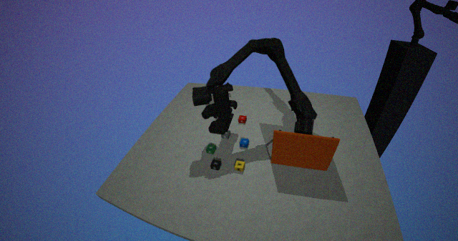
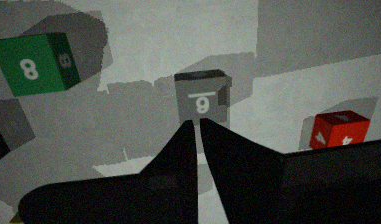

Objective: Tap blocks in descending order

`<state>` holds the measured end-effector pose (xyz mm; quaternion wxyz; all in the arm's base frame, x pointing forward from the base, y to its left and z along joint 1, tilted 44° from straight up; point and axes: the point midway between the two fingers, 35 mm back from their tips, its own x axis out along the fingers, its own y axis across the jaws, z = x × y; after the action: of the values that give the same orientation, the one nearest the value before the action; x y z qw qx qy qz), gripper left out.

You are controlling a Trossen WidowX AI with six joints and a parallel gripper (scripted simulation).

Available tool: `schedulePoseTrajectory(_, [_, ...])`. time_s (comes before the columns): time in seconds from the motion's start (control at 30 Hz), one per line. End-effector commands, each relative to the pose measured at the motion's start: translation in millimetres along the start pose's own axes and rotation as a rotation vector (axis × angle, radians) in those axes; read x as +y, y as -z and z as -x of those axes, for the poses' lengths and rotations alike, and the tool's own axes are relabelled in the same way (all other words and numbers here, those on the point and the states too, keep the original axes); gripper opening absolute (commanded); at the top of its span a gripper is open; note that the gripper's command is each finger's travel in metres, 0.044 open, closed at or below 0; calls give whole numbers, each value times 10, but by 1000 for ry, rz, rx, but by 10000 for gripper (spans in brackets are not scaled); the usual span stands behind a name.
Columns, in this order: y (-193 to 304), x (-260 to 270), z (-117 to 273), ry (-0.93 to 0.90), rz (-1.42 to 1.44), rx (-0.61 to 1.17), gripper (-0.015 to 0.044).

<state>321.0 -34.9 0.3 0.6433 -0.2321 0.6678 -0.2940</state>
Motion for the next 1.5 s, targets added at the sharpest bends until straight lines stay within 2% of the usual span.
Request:
schedulePoseTrajectory(0.0, [-12, -5, 83, -4, -8, -4, 20])
schedulePoseTrajectory(0.07, [-25, 1, 187, -5, -8, -4, 20])
schedulePoseTrajectory(0.23, [-13, -1, 865, -7, -7, -3, 20])
schedulePoseTrajectory(0.43, [-7, -27, 893, -7, -7, -3, 20])
schedulePoseTrajectory(0.57, [85, -535, 901, -9, -5, -3, 20])
schedulePoseTrajectory(0.73, [317, -1151, 884, -2, -5, -1, 20])
schedulePoseTrajectory(1.0, [325, -1171, 862, -2, -5, -1, 20])
schedulePoseTrajectory(1.23, [324, -1179, 98, 2, -6, -2, 20])
schedulePoseTrajectory(1.47, [326, -1180, 55, 2, -6, -2, 20])
